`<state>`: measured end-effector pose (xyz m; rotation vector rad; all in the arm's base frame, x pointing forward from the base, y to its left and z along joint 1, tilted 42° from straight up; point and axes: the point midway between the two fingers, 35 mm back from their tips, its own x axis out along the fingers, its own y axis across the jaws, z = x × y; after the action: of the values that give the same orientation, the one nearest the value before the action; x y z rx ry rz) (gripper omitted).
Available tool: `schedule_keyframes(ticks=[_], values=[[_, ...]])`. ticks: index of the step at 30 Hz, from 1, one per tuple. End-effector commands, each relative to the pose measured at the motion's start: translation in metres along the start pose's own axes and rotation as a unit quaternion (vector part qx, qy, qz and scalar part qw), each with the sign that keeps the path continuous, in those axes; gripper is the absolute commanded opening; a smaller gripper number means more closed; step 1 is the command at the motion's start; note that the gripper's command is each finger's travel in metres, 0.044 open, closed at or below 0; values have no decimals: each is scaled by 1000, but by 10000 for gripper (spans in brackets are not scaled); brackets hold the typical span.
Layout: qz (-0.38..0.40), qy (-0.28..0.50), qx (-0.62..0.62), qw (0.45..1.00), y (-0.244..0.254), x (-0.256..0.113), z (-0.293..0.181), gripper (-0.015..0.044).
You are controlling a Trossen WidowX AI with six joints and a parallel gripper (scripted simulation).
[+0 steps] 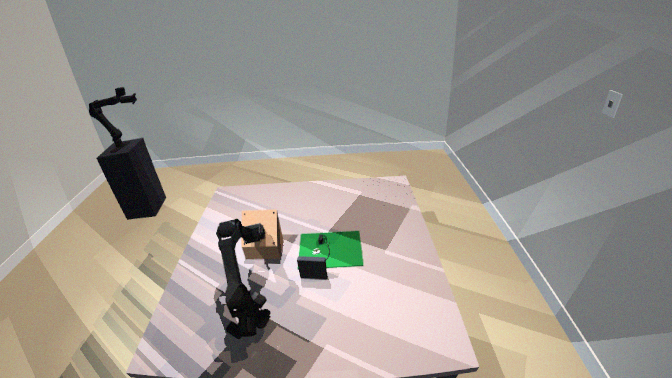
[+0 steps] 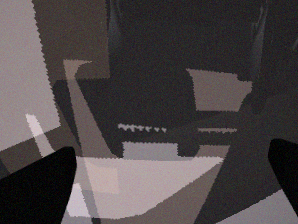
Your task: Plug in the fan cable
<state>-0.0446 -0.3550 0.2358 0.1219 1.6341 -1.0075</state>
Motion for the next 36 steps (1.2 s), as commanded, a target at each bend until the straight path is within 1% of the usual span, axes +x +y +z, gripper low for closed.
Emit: schedule_keyframes(ticks=[1, 9, 13, 17, 21, 25, 27, 28, 36], values=[[9, -44, 30, 999, 34, -7, 48, 440], [50, -142, 98, 984, 126, -45, 134, 440], [87, -183, 129, 971, 181, -71, 164, 440], [134, -213, 160, 954, 241, -98, 181, 440], [188, -228, 193, 936, 304, -126, 185, 440], [245, -230, 222, 915, 366, -154, 177, 440], [266, -237, 181, 917, 390, -165, 168, 440], [274, -233, 173, 917, 403, -167, 163, 440], [268, -153, 265, 914, 454, -143, 134, 440]])
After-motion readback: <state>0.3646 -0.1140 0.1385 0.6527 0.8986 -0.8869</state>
